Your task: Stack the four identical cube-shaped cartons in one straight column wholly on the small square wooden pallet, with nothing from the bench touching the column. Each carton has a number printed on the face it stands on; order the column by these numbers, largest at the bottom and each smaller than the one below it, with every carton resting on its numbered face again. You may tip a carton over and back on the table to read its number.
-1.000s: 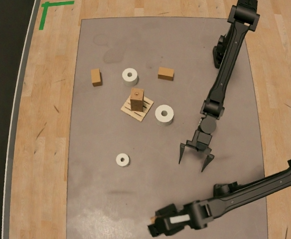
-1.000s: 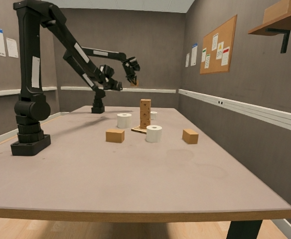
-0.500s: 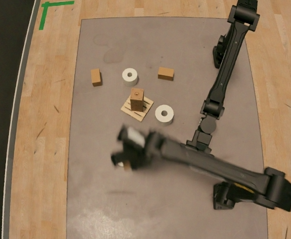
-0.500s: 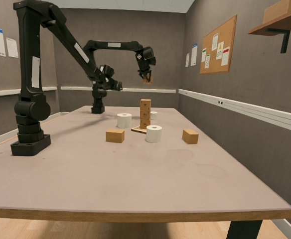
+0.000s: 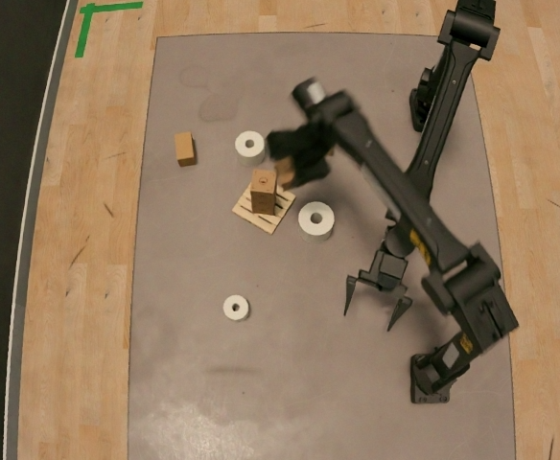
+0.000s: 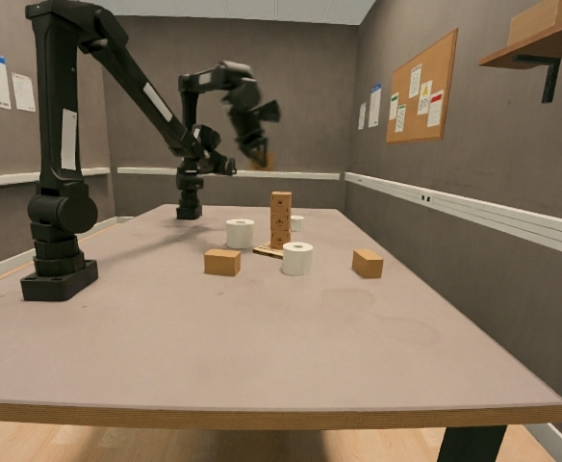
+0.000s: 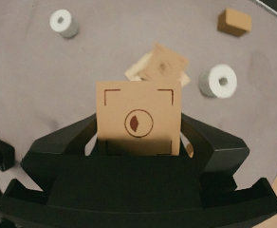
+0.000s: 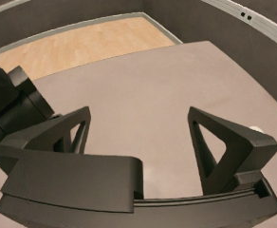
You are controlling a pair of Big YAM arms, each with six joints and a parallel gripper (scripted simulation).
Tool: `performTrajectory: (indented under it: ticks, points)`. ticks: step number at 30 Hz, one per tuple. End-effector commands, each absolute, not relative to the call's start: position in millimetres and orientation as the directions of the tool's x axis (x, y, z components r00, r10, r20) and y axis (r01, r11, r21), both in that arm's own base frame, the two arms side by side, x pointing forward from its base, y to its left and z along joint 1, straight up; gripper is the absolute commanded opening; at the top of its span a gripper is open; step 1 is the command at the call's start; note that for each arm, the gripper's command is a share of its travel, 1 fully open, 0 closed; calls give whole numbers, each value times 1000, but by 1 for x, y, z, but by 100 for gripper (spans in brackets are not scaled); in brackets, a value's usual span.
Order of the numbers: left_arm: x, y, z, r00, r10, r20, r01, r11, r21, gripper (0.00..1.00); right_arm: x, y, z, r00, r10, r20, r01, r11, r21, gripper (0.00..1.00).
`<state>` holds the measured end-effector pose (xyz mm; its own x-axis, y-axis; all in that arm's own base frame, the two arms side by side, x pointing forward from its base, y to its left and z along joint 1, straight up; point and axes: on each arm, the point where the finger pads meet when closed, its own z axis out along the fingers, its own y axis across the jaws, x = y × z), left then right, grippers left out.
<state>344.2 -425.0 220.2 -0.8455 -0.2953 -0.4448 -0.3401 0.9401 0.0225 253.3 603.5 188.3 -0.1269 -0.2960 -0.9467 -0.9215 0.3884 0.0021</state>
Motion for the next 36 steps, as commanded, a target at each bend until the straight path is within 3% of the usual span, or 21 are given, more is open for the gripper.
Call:
performTrajectory:
  ticks: [1, 10, 21, 36]
  points:
    - [339, -461, 237, -795, -389, -465, -424, 905, -32, 50, 257, 613, 216, -103, -246, -964, -922, 387, 0, 100]
    - [360, -466, 234, -812, -329, -482, -366, 931, -19, 50, 259, 607, 230, -105, -225, -969, -919, 395, 7, 100]
    - [369, -456, 229, -824, -303, -478, -343, 939, -5, 50, 259, 502, 247, -174, -243, -954, -855, 518, 23, 100]
    - [407, -427, 229, -861, 107, -498, 112, 993, 20, 50, 258, 228, 375, -194, -162, -967, -598, 801, -15, 100]
